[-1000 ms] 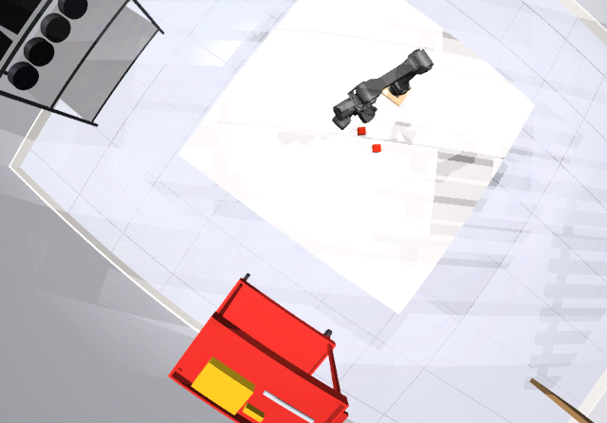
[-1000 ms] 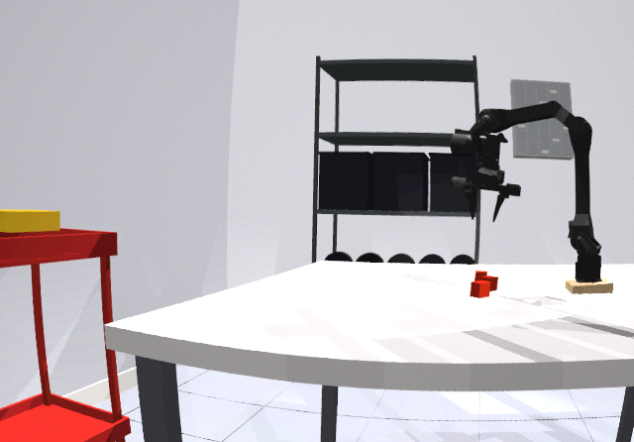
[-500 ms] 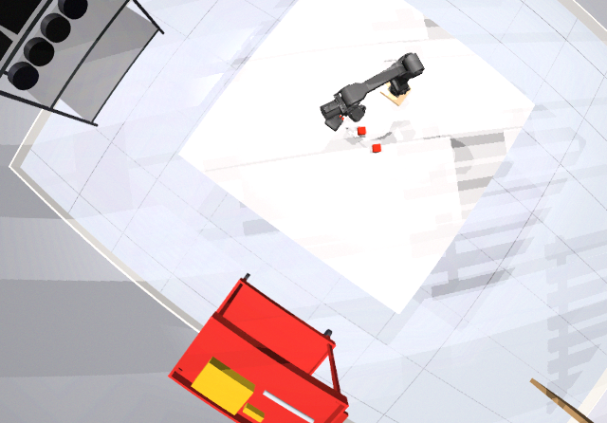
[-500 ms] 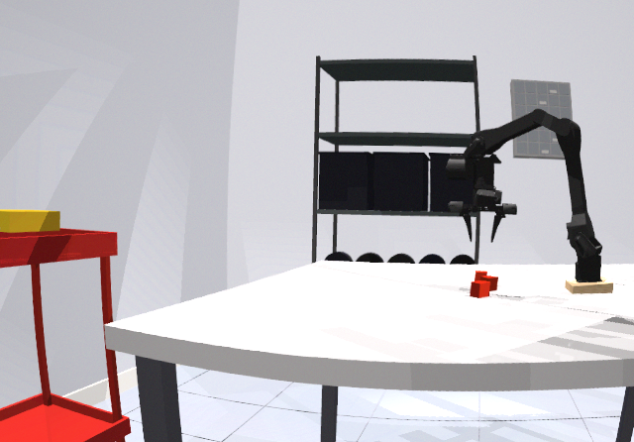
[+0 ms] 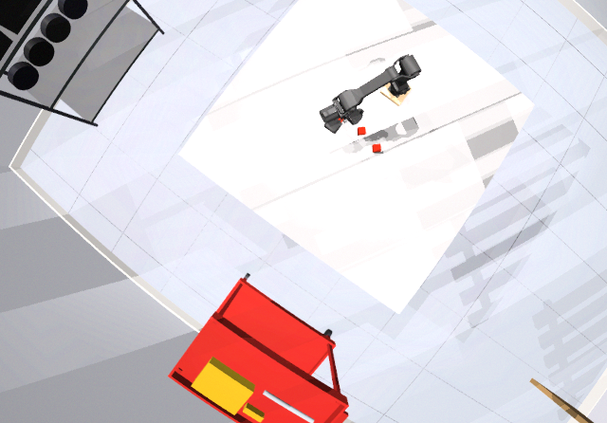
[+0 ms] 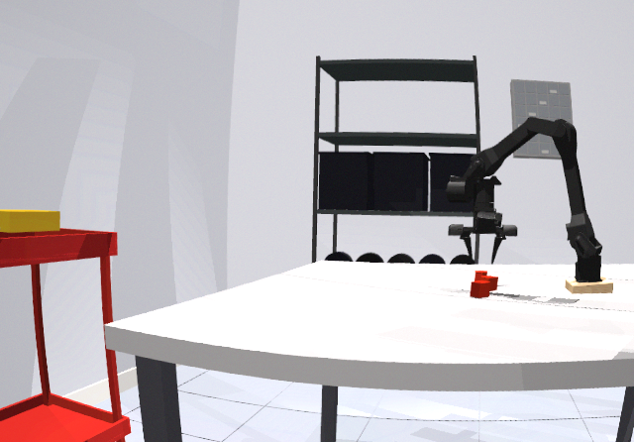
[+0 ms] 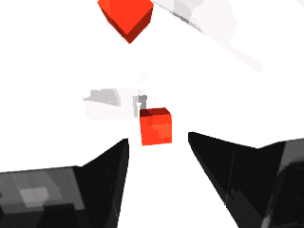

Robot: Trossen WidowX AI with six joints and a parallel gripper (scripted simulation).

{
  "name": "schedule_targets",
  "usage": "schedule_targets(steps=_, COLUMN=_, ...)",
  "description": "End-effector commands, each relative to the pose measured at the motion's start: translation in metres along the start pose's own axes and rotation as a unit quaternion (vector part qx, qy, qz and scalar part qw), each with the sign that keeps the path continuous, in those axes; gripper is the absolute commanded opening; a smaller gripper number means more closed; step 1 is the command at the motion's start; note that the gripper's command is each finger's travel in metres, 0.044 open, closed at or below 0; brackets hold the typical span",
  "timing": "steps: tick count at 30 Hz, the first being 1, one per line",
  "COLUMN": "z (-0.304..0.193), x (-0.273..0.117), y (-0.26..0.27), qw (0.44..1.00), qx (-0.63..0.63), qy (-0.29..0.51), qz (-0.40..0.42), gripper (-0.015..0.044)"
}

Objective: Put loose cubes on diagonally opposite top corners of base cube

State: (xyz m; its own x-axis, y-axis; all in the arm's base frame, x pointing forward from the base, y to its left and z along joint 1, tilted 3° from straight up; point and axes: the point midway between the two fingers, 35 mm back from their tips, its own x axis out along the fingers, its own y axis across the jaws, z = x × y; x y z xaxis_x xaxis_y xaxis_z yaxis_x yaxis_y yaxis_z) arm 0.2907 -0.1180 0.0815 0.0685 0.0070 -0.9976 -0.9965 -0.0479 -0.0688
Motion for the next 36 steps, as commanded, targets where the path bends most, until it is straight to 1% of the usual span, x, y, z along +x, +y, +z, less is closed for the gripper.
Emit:
schedule_targets(steps=1, z=0.000, x=0.005, y=0.000, qw=1.000, qx=0.000, qy=-0.001, qz=-0.002, gripper=0.0265)
schedule_targets(steps=22, z=0.001, x=0.036, y=0.000, qw=1.000, qx=0.000, qy=-0.001, qz=-0.002, gripper=0.0265)
schedule_targets(steps=28, z=0.001, x=0.036, y=0.000, qw=1.000, qx=0.000, qy=-0.001, qz=-0.002, gripper=0.0107)
schedule_targets(steps=32, z=0.001, x=0.036, y=0.000, qw=1.000, qx=0.000, qy=-0.001, qz=-0.002, gripper=0.0105)
schedule_targets(steps=36, z=0.000, x=0.026, y=-0.002, qw=1.000, qx=0.000, qy=-0.001, qz=-0.002, gripper=0.0105)
